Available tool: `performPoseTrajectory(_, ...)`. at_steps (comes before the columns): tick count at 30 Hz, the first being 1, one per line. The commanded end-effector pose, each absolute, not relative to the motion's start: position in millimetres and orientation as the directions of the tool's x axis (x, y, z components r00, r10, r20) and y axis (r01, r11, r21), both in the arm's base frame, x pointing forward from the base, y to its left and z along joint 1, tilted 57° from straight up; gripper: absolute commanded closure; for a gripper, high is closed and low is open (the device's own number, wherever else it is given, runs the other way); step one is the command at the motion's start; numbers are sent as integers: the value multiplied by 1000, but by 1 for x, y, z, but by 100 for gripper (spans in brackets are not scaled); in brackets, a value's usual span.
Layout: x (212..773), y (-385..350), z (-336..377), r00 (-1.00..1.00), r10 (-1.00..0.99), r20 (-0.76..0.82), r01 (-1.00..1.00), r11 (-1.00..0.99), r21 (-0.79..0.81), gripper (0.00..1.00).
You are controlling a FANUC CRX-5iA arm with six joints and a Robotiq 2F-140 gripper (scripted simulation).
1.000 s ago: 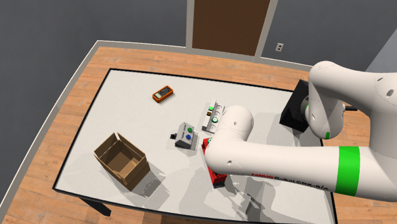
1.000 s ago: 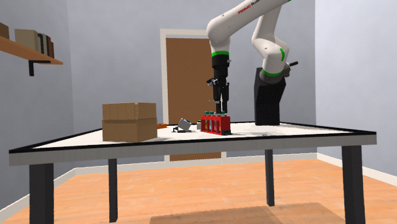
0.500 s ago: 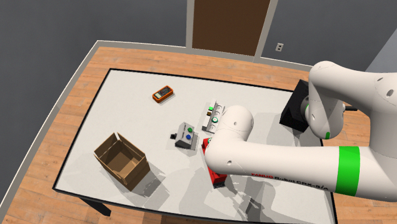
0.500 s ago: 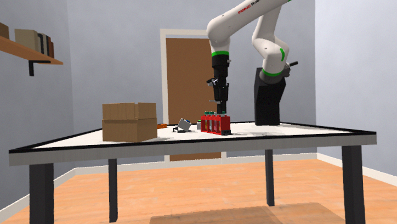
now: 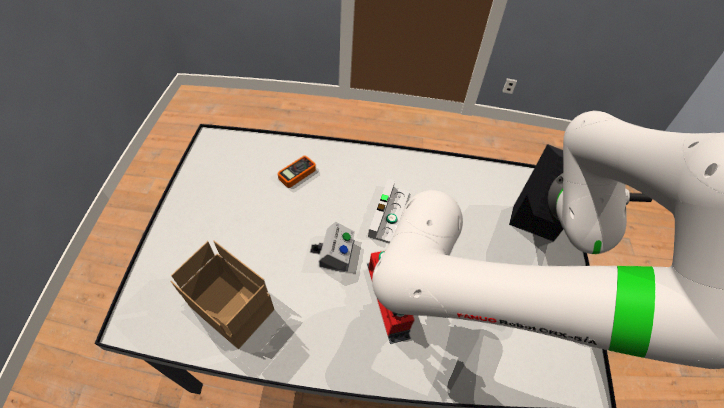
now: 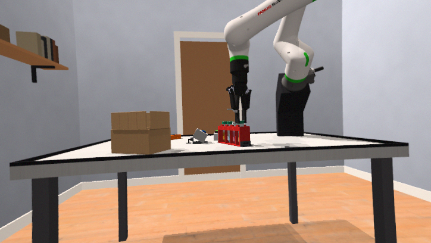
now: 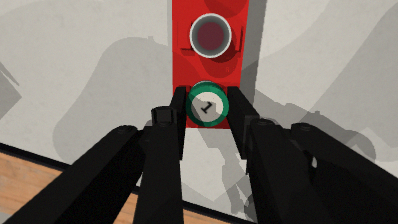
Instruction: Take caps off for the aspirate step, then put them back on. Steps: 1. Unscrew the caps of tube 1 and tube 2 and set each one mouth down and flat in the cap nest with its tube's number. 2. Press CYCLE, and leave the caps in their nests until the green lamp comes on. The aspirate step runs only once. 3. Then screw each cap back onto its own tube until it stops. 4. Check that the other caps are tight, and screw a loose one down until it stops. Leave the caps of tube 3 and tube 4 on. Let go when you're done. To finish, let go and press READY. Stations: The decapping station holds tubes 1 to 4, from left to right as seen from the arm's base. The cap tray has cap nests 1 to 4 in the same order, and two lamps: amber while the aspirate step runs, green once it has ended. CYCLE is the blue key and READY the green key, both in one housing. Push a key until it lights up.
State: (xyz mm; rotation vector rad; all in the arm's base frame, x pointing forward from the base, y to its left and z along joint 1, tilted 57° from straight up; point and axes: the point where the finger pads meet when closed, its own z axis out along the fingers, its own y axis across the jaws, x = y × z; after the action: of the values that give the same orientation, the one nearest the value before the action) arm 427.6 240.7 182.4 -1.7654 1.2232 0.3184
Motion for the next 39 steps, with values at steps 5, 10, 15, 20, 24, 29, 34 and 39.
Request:
performPoseTrajectory(5, 428, 240, 183, 245, -602, -760, -928, 80, -363, 70)
performPoseTrajectory(10, 428, 240, 183, 88, -580, -810, -956, 179, -232, 70)
performPoseTrajectory(15, 428, 240, 183, 70, -577, -814, -958, 190, -217, 70)
performPoseTrajectory(20, 428, 241, 182, 70, -577, -814, -958, 190, -217, 59)
performPoseTrajectory(24, 428, 241, 182, 70, -577, -814, -958, 190, -217, 59)
performPoseTrajectory(29, 428, 241, 183, 108, -584, -805, -954, 167, -249, 59)
performPoseTrajectory(34, 428, 240, 183, 221, -600, -769, -934, 96, -344, 59)
performPoseTrajectory(39, 428, 240, 183, 403, -607, -685, -872, -25, -490, 59)
